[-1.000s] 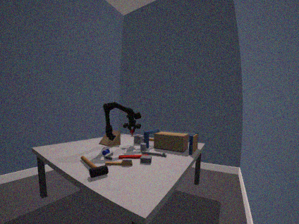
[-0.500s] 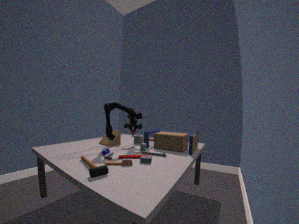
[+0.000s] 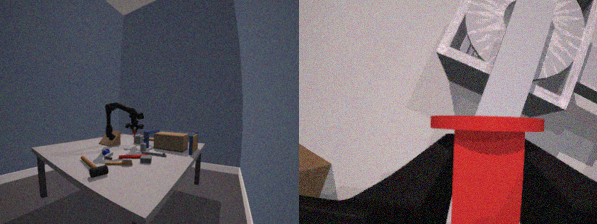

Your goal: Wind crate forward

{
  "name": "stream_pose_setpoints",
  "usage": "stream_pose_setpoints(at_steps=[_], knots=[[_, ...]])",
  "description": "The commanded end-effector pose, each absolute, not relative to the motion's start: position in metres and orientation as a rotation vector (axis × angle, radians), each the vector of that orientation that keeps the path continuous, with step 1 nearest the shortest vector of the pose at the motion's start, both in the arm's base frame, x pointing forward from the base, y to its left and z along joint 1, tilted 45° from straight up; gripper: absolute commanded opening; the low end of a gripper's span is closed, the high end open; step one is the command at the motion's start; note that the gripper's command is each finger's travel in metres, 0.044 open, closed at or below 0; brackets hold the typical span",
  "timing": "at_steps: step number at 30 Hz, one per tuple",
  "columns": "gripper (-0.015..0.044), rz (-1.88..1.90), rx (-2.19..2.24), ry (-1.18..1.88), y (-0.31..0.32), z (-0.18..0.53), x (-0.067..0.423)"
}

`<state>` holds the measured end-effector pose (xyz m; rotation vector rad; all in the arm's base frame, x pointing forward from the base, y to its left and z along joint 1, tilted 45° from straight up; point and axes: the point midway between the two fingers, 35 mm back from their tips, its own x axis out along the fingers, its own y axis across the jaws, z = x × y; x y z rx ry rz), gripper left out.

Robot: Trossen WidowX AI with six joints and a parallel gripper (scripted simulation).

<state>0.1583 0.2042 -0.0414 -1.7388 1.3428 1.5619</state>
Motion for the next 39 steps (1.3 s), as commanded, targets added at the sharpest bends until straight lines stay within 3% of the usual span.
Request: stream_pose_setpoints(at_steps=[1,39], knots=[[0.0,1.522,-1.771,1.324,0.206,-0.045,0.176],[0.0,1.52,-1.771,1.321,0.229,-0.059,0.214]])
